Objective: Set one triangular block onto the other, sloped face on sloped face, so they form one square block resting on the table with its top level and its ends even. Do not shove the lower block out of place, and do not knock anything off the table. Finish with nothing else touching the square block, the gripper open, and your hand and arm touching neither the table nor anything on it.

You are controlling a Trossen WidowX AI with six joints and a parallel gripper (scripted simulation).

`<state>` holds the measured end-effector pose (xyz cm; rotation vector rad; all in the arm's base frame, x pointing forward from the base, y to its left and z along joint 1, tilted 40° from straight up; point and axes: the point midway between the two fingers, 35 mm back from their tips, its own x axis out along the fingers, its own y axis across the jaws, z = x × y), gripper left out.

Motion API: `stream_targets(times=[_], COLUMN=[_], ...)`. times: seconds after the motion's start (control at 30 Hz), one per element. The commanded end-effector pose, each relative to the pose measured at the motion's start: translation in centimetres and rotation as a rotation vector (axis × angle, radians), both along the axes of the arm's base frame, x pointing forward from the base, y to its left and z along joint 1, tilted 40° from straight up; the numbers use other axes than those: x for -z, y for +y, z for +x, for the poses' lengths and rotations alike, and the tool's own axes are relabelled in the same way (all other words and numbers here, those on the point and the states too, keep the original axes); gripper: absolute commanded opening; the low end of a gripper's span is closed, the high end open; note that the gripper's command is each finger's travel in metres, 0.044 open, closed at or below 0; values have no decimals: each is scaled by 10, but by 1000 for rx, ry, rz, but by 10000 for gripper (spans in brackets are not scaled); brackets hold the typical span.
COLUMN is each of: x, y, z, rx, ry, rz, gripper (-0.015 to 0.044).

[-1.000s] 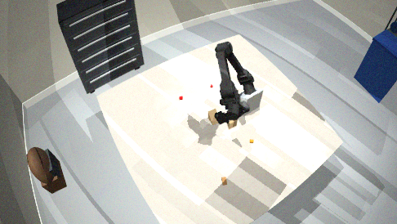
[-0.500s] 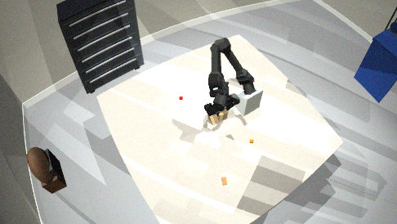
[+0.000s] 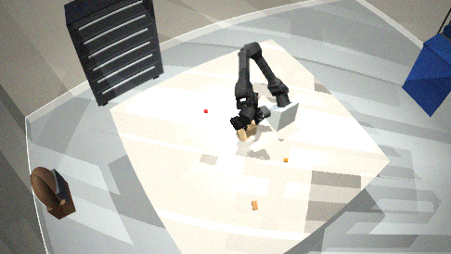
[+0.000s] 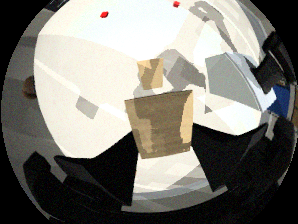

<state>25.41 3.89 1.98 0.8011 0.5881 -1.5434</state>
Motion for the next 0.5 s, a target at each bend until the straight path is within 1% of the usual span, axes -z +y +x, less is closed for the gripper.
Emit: stream_targets(times=[0.0, 0.3, 0.47], x=[8, 26, 29], y=[-19, -57, -58], z=[-1, -7, -8], rx=[-2, 0, 0], ry=[-1, -1, -1], rz=[-1, -8, -9], gripper=[0, 0, 0])
